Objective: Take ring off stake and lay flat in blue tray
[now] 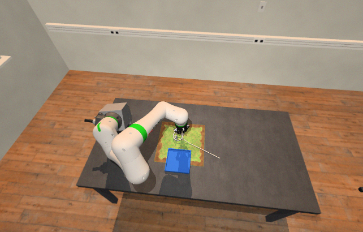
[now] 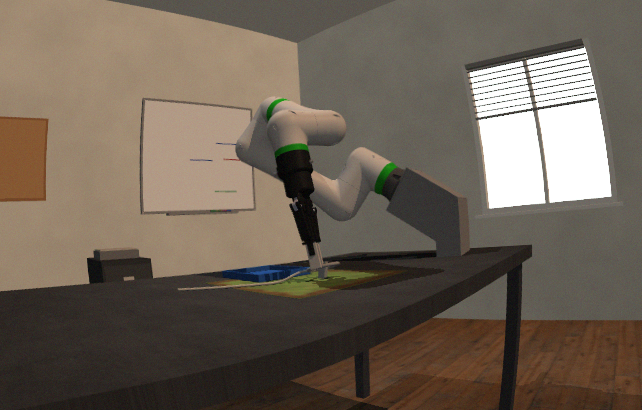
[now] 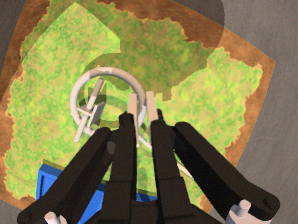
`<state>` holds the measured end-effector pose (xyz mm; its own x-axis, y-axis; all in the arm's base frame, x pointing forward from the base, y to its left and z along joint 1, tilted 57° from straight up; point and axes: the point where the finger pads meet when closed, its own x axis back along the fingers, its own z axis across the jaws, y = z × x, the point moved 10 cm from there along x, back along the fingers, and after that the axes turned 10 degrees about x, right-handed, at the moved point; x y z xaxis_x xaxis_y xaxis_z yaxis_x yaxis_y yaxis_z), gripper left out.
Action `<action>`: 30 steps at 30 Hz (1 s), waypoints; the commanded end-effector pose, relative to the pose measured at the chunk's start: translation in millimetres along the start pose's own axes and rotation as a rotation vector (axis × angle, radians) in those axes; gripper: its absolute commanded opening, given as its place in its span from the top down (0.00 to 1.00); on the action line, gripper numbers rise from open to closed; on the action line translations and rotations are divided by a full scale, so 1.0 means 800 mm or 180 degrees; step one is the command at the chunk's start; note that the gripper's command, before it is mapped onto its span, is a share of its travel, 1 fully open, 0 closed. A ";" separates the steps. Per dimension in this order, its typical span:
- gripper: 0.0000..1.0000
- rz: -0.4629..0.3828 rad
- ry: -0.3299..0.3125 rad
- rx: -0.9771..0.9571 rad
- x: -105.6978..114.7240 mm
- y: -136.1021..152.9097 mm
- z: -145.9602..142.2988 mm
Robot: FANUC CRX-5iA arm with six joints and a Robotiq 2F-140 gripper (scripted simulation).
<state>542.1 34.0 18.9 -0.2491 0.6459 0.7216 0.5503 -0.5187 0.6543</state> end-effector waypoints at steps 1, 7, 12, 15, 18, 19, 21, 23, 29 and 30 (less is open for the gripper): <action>0.90 0.0100 0.0089 0.0002 0.002 0.006 -0.004; 0.90 0.0177 0.0156 0.0001 0.006 0.011 -0.009; 0.90 0.0177 0.0156 0.0001 0.007 0.012 -0.009; 0.90 0.0177 0.0156 0.0001 0.007 0.013 -0.010; 0.90 0.0177 0.0156 0.0001 0.007 0.014 -0.012; 0.90 0.0177 0.0156 0.0001 0.007 0.013 -0.013; 0.90 0.0177 0.0156 0.0001 0.008 0.013 -0.015; 0.90 0.0177 0.0156 0.0001 0.008 0.015 -0.017; 0.90 0.0177 0.0156 0.0001 0.009 0.018 -0.019; 0.90 0.0177 0.0156 0.0001 0.009 0.018 -0.019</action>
<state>535.7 22.4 36.3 -0.2554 0.5886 0.7670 0.5644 -0.5533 0.6126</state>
